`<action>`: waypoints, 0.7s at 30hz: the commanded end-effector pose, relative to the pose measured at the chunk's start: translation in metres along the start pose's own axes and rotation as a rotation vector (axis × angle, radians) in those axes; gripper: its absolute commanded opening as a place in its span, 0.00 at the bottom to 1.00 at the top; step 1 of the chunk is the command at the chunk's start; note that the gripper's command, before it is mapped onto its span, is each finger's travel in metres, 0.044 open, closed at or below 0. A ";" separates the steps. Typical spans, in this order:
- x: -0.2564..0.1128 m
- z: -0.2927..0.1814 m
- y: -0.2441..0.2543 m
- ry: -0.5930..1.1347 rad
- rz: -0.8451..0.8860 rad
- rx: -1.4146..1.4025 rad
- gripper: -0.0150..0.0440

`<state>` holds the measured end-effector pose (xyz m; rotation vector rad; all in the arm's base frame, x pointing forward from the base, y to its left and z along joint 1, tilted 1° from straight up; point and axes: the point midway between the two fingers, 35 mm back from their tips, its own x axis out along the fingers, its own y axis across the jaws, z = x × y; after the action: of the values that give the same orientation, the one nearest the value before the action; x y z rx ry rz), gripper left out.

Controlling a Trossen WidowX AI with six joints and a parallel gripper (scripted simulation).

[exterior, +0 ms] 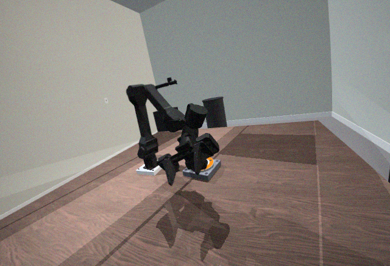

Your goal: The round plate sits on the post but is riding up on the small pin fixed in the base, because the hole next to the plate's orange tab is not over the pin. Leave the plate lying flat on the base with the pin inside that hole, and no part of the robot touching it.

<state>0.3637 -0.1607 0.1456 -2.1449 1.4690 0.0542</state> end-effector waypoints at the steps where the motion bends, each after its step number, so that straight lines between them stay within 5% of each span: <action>1: 0.000 0.001 0.000 -0.009 -0.002 0.010 0.89; 10: -0.034 0.051 -0.001 -0.401 0.100 0.446 0.49; 15: -0.075 0.075 0.016 -0.605 0.361 0.738 0.26; 21: -0.119 0.084 0.038 -0.680 0.703 0.981 0.25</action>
<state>0.3382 -0.0707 0.0963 -1.1542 1.2296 0.2330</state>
